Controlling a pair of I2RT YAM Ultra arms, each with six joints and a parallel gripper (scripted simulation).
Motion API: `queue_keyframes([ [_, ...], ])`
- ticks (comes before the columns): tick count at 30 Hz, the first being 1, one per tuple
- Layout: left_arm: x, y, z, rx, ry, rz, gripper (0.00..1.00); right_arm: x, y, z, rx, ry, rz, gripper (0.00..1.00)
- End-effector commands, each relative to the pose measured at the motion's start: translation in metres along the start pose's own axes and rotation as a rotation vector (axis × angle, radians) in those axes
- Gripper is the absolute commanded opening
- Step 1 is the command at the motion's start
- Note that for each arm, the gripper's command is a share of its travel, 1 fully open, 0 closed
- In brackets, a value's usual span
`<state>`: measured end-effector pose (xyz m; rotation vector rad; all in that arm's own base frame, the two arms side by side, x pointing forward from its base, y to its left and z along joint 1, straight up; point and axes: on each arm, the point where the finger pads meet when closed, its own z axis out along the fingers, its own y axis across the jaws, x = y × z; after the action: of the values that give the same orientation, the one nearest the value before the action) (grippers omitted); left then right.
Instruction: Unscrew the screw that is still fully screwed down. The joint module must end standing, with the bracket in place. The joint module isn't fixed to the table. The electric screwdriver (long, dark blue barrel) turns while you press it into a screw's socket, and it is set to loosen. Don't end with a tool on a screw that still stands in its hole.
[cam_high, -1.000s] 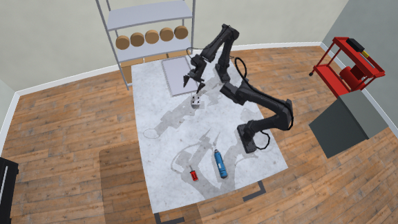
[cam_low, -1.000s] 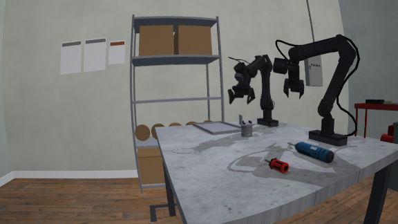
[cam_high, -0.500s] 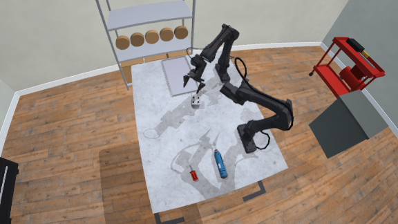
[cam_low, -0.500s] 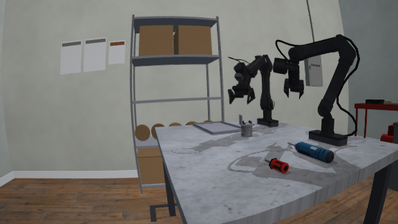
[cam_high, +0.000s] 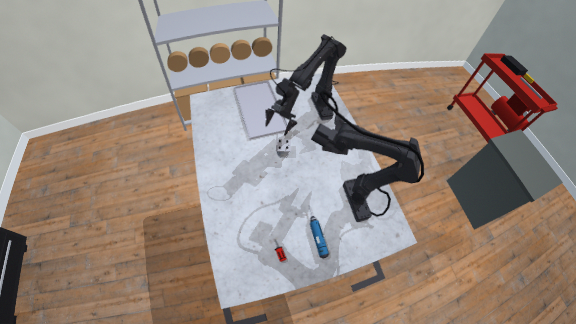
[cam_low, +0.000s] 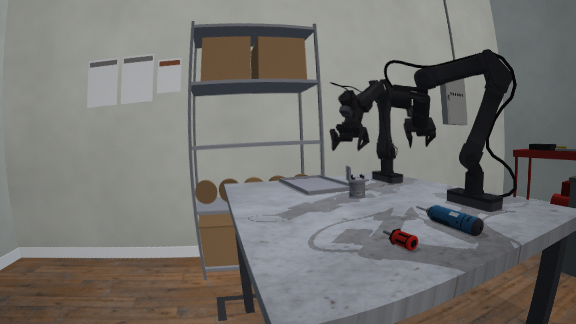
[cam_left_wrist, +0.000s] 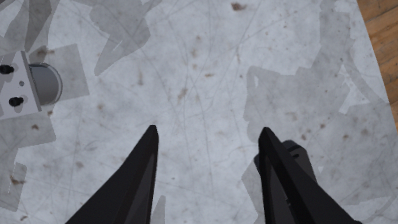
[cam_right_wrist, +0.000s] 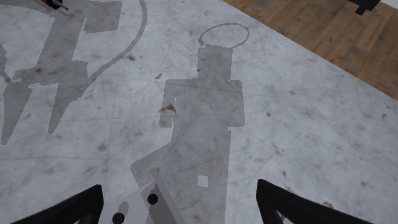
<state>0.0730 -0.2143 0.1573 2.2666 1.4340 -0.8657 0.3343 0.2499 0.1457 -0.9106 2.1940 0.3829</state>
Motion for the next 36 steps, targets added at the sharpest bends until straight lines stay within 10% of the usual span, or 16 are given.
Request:
queue_keyframes([
  [1, -0.011, 0.003, -0.009, -0.036, -0.008, -0.011, 0.65, -0.005, 0.000, -0.002, 0.002, -0.013, -0.002, 1.00],
  [36, 0.060, 0.063, -0.038, -0.262, 0.073, -0.749, 0.65, -0.005, 0.000, -0.002, 0.002, -0.013, -0.002, 1.00],
])
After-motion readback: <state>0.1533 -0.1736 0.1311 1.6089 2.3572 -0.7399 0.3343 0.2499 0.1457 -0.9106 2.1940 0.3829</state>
